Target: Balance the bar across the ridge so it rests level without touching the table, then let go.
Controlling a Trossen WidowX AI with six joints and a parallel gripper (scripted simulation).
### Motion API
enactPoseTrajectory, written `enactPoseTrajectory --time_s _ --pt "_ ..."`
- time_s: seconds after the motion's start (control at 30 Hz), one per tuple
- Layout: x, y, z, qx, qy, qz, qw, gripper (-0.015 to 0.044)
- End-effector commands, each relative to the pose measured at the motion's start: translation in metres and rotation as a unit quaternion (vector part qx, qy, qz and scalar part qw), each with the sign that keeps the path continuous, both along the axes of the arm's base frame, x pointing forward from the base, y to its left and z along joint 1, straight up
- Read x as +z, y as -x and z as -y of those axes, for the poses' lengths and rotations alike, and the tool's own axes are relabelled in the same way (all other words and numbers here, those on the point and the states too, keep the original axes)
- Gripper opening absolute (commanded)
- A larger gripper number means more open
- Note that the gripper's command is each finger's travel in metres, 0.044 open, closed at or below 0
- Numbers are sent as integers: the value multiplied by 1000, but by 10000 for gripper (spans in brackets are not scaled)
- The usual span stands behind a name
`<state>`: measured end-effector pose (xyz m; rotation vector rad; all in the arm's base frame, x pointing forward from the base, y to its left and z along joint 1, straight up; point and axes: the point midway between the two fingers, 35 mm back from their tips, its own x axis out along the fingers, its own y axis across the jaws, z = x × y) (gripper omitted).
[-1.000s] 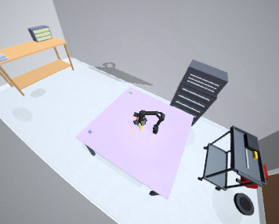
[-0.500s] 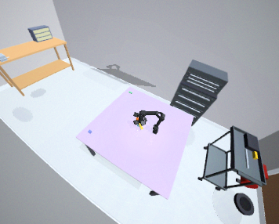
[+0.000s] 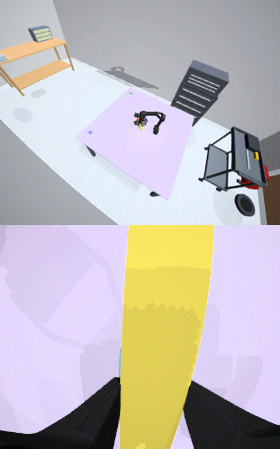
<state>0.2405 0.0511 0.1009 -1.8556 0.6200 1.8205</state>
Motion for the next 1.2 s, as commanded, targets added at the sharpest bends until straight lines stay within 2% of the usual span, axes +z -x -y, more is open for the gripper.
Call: enactPoseTrajectory --time_s 0.0,1.17 --pt "-1 0 0 3 -1 1 1000 0" --pt "-4 0 0 3 -1 1 1000 0"
